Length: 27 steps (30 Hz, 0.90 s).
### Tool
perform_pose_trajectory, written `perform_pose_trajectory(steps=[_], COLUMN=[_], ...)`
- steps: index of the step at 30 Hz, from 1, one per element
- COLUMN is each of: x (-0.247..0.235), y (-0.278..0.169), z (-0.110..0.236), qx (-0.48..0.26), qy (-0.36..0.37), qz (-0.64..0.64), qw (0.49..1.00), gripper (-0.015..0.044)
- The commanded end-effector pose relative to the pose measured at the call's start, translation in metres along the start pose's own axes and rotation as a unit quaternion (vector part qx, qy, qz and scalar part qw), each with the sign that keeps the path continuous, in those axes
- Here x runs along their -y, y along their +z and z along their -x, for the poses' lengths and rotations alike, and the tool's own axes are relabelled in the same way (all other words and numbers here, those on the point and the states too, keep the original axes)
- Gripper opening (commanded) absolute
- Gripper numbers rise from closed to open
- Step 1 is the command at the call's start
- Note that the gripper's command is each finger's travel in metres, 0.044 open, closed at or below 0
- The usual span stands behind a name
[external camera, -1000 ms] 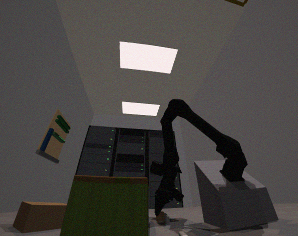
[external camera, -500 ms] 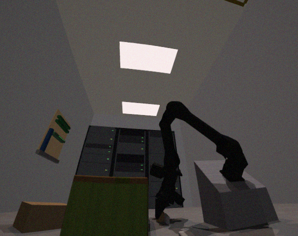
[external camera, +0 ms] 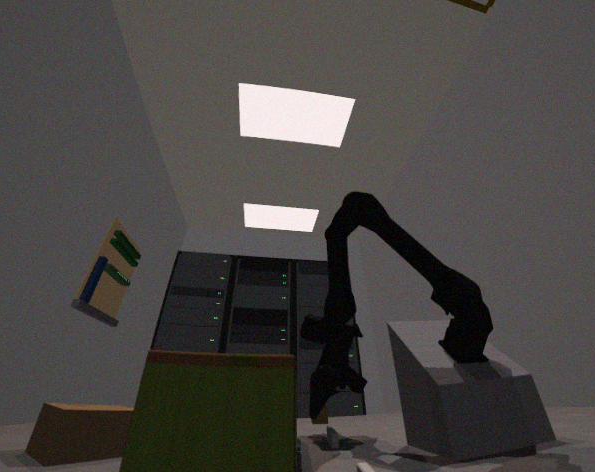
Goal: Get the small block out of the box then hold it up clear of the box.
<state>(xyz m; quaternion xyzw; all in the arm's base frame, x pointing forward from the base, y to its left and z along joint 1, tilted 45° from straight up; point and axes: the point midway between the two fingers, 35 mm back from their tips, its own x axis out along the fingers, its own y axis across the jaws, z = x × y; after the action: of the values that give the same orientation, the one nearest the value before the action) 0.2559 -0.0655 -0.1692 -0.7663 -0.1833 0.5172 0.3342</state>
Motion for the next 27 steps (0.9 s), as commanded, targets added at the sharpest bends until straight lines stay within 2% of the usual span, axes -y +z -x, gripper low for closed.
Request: perform_pose_trajectory(steps=[1, 8, 27], x=[-0.001, 0.001, 0.028], y=[-0.01, -0.014, -0.028], z=[0.018, 0.031, 0.096], qx=[-0.001, -0.001, -0.024], qy=[0.005, 0.009, 0.063], qz=[0.002, -0.008, -0.117], qw=[1.0, 1.0, 0.991], gripper=[0.0, 0.0, 0.0])
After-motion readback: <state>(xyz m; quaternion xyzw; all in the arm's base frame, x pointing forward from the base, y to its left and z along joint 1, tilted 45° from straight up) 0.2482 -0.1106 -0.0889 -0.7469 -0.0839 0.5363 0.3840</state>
